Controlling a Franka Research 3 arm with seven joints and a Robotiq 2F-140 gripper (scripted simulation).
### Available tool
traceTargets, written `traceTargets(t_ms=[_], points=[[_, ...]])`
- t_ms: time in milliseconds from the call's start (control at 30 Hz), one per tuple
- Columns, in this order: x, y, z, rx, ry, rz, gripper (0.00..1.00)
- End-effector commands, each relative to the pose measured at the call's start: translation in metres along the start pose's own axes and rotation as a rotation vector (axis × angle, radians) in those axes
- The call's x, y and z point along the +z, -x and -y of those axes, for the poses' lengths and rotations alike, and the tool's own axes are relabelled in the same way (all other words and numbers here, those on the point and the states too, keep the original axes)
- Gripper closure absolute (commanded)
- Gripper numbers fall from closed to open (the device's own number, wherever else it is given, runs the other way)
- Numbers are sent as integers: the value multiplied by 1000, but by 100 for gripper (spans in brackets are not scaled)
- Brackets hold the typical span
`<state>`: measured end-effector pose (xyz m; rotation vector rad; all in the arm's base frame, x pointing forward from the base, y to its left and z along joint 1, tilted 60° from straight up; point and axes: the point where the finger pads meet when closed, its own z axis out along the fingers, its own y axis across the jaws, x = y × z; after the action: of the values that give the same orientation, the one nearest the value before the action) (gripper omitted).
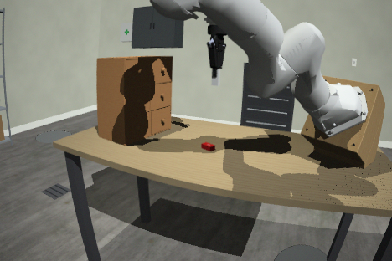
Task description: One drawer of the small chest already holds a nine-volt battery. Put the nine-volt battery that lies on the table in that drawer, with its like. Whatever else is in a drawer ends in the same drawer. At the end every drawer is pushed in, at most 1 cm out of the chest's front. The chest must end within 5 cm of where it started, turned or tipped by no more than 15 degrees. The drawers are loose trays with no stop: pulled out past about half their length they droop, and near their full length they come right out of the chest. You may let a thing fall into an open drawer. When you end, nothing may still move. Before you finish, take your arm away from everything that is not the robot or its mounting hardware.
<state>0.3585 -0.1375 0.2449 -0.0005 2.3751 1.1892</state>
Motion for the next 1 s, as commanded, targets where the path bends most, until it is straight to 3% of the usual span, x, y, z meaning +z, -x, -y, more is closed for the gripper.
traceTargets(t_ms=[0, 333, 467, 600, 767, 833, 967], points=[[1, -1, -1, 10, 4, -5, 100], [0, 0, 1, 2, 0, 0, 100], [0, 1, 11, 3, 0, 0, 100], [0, 2, 41, 4, 1, -1, 100], [1, 6, 100, 6, 2, -2, 100], [1, 6, 100, 6, 2, -2, 100], [1, 9, 150, 8, 3, -3, 100]])
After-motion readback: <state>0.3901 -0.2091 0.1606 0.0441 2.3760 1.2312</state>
